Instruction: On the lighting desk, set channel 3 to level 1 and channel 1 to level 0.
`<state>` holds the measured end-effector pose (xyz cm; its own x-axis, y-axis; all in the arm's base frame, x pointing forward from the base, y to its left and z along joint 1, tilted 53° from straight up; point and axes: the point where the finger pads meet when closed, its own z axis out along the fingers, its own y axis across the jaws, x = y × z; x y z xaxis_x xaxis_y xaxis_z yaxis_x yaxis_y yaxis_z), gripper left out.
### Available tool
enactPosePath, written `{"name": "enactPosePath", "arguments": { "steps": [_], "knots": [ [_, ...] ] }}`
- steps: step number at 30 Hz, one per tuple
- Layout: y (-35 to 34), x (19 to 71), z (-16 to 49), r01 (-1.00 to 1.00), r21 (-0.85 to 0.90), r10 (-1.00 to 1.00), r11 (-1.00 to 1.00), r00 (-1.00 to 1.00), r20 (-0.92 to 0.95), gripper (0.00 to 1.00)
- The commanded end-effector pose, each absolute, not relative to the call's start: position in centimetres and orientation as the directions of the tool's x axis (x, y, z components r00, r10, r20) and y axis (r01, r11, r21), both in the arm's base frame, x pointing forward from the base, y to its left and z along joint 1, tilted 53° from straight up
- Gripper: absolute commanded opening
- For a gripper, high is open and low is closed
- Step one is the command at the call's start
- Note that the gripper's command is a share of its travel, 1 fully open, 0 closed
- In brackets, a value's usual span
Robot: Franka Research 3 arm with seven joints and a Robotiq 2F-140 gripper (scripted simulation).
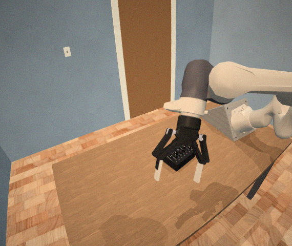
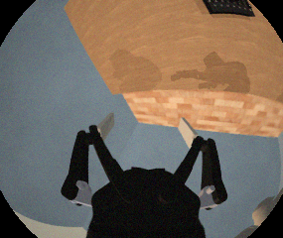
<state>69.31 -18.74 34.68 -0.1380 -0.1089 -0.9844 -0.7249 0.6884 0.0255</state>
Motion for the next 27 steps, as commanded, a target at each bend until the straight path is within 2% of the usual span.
{"name": "enactPosePath", "arguments": {
  "steps": [1, 2, 5, 6, 8, 13, 14, 18, 19, 24, 25, 27],
  "knots": [
    [-19.5, 67.6, 30.7, -0.745, -0.018, -0.186, 0.667, -0.143, -0.972, 1.00],
    [-20.0, 65.5, 27.2, -0.786, -0.057, -0.291, 0.615, -0.160, -0.943, 1.00],
    [-20.3, 64.5, 25.1, -0.786, -0.057, -0.291, 0.615, -0.160, -0.943, 1.00],
    [-20.8, 62.1, 21.8, -0.841, -0.086, -0.401, 0.534, -0.163, -0.901, 1.00],
    [-21.2, 60.2, 19.0, -0.841, -0.086, -0.401, 0.534, -0.163, -0.901, 1.00],
    [-21.2, 60.1, 18.9, -0.841, -0.086, -0.401, 0.534, -0.163, -0.901, 1.00],
    [-21.9, 55.6, 13.9, -0.896, -0.096, -0.494, 0.434, -0.147, -0.857, 1.00],
    [-21.9, 55.1, 13.4, -0.896, -0.096, -0.494, 0.434, -0.147, -0.857, 1.00],
    [-22.4, 51.2, 9.8, -0.937, -0.092, -0.556, 0.336, -0.119, -0.823, 1.00],
    [-22.4, 50.5, 9.2, -0.937, -0.092, -0.556, 0.336, -0.119, -0.823, 1.00],
    [-22.8, 47.1, 6.6, -0.961, -0.083, -0.589, 0.264, -0.092, -0.803, 1.00],
    [-22.8, 47.1, 6.6, -0.961, -0.083, -0.589, 0.264, -0.092, -0.803, 1.00]
  ]
}}
